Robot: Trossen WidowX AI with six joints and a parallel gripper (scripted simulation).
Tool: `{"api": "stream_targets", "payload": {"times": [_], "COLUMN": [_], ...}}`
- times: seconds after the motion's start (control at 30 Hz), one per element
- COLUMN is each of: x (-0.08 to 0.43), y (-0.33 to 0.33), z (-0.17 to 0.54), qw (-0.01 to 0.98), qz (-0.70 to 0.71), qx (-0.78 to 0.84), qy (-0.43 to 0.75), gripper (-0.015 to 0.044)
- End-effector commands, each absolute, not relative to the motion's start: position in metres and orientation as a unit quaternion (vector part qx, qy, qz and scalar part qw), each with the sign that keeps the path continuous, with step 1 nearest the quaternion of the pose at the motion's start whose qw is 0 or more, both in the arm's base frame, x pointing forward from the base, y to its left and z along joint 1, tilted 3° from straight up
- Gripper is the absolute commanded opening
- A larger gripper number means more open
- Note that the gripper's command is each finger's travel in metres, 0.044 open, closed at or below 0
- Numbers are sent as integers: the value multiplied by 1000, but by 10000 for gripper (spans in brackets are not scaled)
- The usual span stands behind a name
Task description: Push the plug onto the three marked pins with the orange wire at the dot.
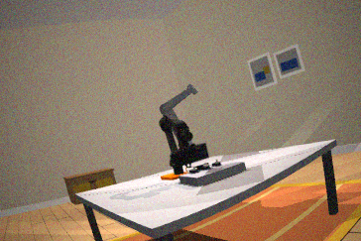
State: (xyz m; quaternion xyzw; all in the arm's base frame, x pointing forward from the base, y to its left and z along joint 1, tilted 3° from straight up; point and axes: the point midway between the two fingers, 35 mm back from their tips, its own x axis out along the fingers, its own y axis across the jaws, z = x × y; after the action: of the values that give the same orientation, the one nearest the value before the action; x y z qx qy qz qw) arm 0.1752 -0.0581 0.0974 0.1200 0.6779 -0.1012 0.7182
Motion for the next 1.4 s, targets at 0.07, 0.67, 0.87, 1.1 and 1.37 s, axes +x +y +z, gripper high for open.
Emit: {"api": "stream_targets", "payload": {"times": [0.07,0.67,0.87,1.1,1.37], "x": [183,213,213,217,222], "y": [-60,-70,-70,-71,-74], "z": [96,101,101,101,101], "qw": [718,719,719,719,719], "qz": [-99,-99,-99,-99,-99], "qx": [120,120,120,120,120], "qy": [678,677,677,677,677], "gripper": [0,0,0,0,0]}}
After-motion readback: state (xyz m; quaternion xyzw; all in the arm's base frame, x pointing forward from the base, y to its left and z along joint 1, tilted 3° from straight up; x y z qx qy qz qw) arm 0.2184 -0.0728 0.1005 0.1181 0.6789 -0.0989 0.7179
